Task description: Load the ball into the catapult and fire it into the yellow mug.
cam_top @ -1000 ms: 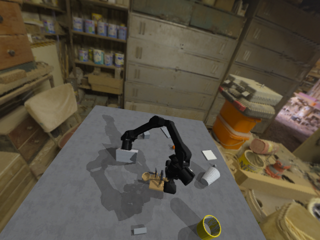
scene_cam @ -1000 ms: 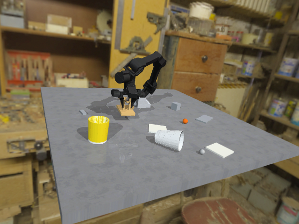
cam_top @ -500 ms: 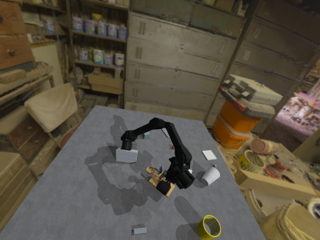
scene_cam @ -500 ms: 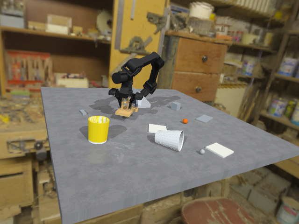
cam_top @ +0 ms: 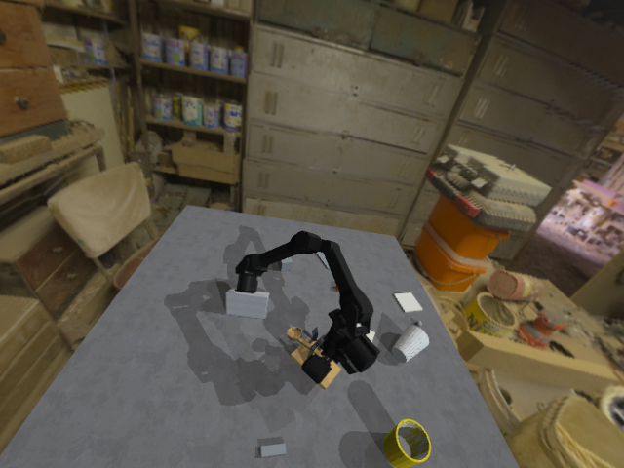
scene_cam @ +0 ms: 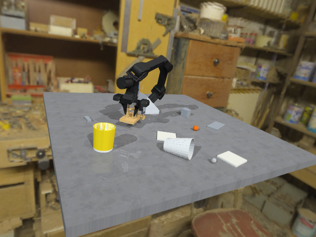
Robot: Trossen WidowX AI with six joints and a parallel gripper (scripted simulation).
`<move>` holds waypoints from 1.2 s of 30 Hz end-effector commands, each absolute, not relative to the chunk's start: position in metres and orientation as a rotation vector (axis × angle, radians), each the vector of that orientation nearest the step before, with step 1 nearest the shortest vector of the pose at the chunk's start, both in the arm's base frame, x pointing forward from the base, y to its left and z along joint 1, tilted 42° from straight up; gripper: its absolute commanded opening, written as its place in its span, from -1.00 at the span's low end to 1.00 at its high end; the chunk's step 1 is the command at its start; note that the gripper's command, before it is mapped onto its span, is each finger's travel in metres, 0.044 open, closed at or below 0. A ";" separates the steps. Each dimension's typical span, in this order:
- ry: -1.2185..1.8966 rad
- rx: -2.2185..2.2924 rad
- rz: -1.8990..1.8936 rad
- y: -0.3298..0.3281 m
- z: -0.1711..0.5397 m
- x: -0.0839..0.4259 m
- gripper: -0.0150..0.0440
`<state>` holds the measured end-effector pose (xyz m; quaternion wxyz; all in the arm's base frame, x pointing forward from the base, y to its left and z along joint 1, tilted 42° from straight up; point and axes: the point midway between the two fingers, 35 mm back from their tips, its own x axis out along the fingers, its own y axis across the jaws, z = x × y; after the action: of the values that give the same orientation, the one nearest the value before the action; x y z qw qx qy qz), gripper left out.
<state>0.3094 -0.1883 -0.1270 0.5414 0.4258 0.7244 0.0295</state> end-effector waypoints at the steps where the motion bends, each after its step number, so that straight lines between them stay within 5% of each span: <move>1: 1.717 1.018 0.065 -0.187 -0.131 0.309 -0.49; 25: 1.727 1.013 0.072 -0.167 -0.153 0.306 -0.49; 36: 1.727 1.013 0.072 -0.167 -0.153 0.306 0.49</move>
<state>0.3058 -0.1667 -0.1533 0.5376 0.4264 0.7268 0.0301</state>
